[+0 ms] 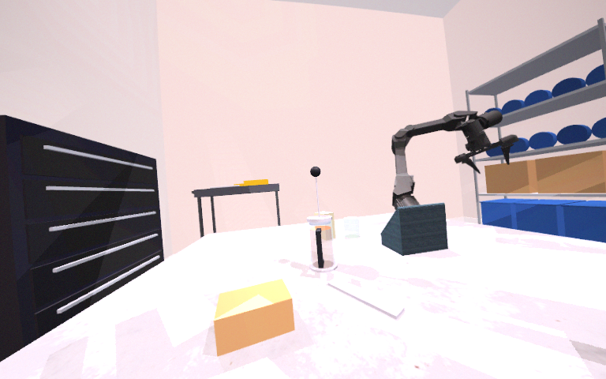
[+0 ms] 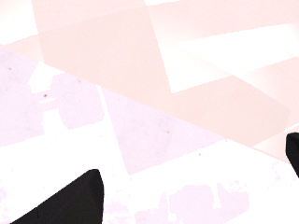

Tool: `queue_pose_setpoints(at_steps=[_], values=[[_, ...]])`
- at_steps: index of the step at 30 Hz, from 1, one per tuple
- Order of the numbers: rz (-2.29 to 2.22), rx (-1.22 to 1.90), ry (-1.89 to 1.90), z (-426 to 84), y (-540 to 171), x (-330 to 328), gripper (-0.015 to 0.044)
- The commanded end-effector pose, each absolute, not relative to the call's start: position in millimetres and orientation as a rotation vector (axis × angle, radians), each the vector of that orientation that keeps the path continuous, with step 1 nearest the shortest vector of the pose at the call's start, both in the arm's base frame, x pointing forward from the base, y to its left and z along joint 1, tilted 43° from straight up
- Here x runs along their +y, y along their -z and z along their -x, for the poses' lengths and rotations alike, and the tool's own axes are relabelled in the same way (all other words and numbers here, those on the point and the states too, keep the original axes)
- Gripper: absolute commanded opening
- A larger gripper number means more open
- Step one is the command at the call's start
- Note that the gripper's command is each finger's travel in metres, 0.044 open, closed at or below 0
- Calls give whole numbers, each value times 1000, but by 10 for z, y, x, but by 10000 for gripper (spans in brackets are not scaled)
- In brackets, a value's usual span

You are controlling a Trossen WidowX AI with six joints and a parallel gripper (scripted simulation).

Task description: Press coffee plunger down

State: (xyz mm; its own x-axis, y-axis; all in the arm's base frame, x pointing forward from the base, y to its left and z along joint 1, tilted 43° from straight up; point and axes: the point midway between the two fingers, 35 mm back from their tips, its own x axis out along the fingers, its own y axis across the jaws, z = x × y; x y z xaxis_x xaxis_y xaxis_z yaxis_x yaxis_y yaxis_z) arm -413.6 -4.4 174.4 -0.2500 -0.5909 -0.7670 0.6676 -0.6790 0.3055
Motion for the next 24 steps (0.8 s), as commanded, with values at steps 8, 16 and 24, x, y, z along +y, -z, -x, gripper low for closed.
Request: queue_pose_setpoints(at_steps=[8,16,24], values=[[-1398,38,2191,3997,-1598,709,440],[-1766,-152,2500,3375,-1411,1935,440],[-2236,-450,2761,2358,-1285,2929,440]])
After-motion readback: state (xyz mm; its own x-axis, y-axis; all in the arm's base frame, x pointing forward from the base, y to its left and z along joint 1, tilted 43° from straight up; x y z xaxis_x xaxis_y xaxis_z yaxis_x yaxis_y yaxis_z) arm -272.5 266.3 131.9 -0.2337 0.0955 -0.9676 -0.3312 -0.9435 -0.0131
